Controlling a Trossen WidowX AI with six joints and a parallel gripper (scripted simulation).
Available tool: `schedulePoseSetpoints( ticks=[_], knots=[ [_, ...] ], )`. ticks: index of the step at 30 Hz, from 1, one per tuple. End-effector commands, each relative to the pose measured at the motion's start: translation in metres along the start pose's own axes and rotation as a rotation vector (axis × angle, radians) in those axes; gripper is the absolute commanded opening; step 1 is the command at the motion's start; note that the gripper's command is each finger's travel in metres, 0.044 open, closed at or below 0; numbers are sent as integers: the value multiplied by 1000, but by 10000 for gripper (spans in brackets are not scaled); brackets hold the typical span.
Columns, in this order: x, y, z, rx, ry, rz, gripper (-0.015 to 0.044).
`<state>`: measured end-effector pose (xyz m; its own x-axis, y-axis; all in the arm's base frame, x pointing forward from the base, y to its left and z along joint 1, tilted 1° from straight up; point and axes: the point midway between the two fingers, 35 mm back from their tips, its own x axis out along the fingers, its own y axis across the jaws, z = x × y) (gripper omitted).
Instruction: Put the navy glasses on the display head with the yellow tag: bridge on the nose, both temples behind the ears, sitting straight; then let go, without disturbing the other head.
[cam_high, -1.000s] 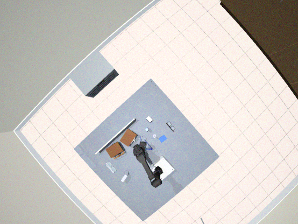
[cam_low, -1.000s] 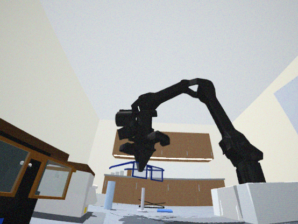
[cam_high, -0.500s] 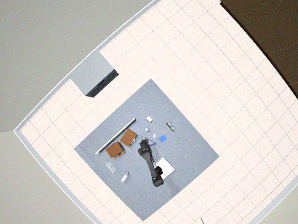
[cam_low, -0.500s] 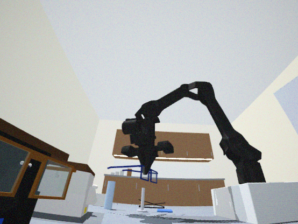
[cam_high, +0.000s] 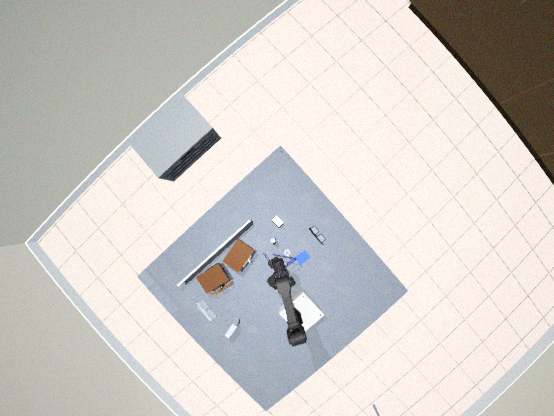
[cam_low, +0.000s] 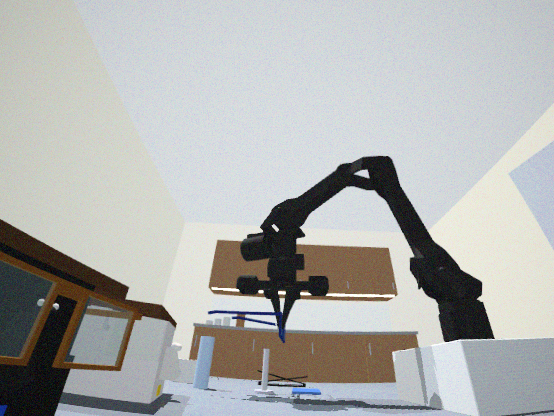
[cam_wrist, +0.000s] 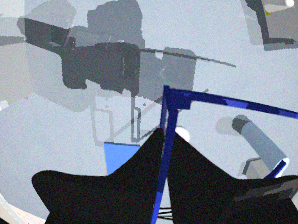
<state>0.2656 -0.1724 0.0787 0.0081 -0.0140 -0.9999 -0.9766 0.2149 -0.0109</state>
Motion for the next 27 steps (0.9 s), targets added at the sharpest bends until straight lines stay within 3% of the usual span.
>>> schedulePoseSetpoints(
  ticks=[1,16,27],
  knots=[
    [-1,8,-17,-115,9,0,0],
    [2,18,-38,-269,11,3,0],
    [56,19,-38,-269,11,3,0]
  ],
)
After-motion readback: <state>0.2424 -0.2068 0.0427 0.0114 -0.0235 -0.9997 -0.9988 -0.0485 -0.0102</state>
